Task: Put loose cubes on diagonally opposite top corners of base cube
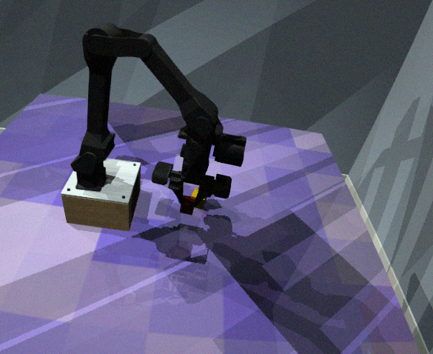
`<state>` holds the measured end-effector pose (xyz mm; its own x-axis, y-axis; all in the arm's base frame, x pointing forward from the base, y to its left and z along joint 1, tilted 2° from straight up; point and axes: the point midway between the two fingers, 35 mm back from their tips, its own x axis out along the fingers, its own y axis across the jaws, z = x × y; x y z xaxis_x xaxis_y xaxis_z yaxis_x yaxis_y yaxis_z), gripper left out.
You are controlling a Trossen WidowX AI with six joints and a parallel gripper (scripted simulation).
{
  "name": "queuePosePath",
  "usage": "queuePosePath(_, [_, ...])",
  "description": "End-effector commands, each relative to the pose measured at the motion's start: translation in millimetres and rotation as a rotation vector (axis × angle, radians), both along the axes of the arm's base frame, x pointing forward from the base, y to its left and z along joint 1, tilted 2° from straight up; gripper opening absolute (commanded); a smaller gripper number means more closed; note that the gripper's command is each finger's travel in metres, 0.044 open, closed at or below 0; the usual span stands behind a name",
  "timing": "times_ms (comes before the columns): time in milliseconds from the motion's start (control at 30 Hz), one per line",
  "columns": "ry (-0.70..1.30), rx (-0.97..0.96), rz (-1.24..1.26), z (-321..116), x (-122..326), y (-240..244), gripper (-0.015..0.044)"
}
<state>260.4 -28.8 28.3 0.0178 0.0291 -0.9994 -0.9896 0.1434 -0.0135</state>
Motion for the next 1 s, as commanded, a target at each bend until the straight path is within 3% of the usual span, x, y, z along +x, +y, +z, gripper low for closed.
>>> queuePosePath(0, [-0.014, -0.001, 0.006, 19, 0, 0, 0.0105])
queuePosePath(333, [-0.013, -0.001, -0.009, 32, -2, 1, 0.0105])
queuePosePath(967, [0.0, 0.016, -0.479, 33, 13, 48, 0.0105])
